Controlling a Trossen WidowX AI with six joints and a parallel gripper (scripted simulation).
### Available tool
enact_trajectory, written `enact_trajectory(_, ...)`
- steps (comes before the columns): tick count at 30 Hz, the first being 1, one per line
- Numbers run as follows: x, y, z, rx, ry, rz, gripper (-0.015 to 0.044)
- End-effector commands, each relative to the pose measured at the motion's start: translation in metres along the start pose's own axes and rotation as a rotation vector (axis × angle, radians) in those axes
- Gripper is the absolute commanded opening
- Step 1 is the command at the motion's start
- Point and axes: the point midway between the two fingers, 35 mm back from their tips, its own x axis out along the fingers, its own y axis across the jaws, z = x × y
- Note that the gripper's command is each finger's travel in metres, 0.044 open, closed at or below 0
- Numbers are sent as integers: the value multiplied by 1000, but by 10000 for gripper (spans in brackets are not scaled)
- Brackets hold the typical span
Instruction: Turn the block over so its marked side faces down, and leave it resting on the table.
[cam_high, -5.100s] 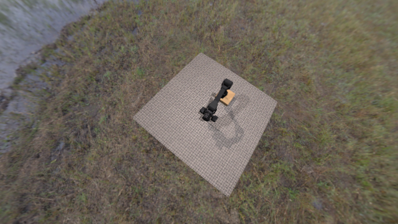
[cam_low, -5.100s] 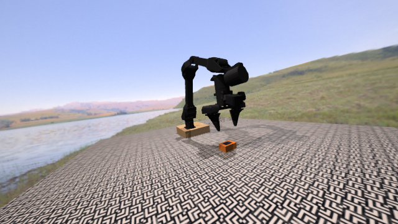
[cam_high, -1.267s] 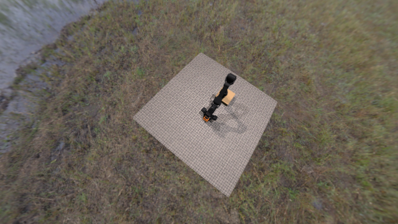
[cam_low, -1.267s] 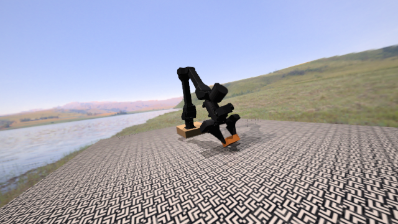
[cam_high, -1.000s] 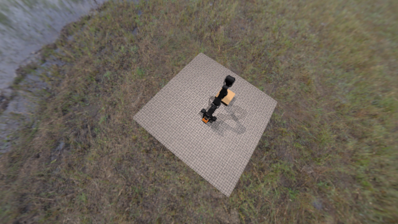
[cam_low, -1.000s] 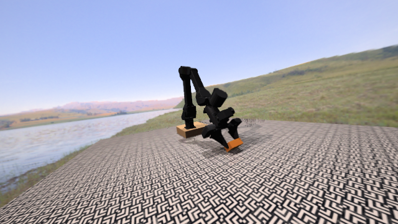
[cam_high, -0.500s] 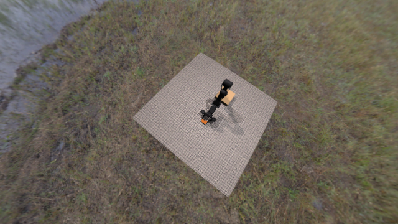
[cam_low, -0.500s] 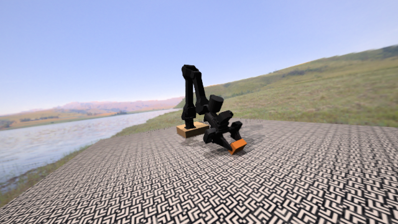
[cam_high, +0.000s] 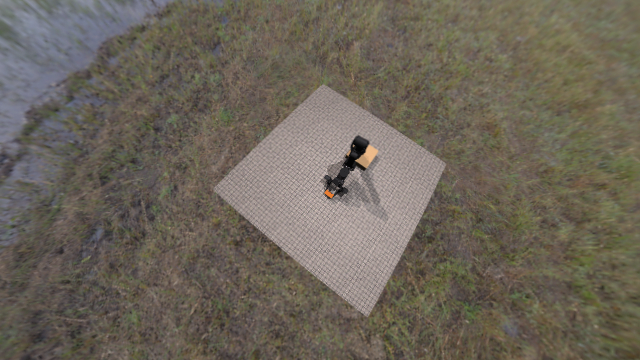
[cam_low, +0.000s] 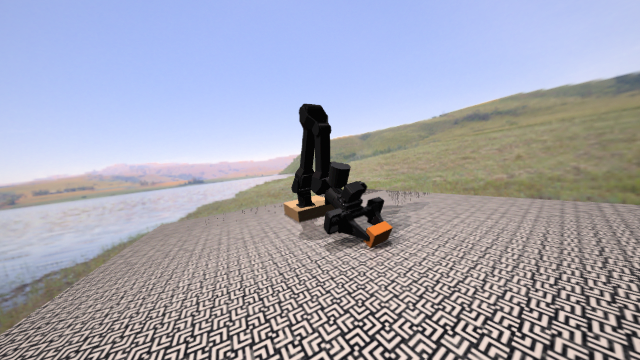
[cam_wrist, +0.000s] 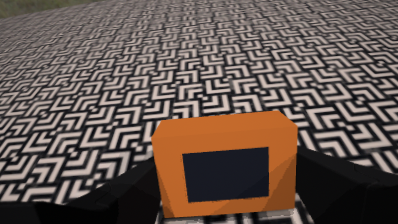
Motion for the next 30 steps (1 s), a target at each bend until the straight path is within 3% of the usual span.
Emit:
enact_trajectory(1, -9, -1, -8, -4, -15, -5, 0)
enact_trajectory(23, -17, -2, -3, -2, -68, -4, 0)
enact_trajectory(30, -17, -2, -3, -2, -68, -4, 184)
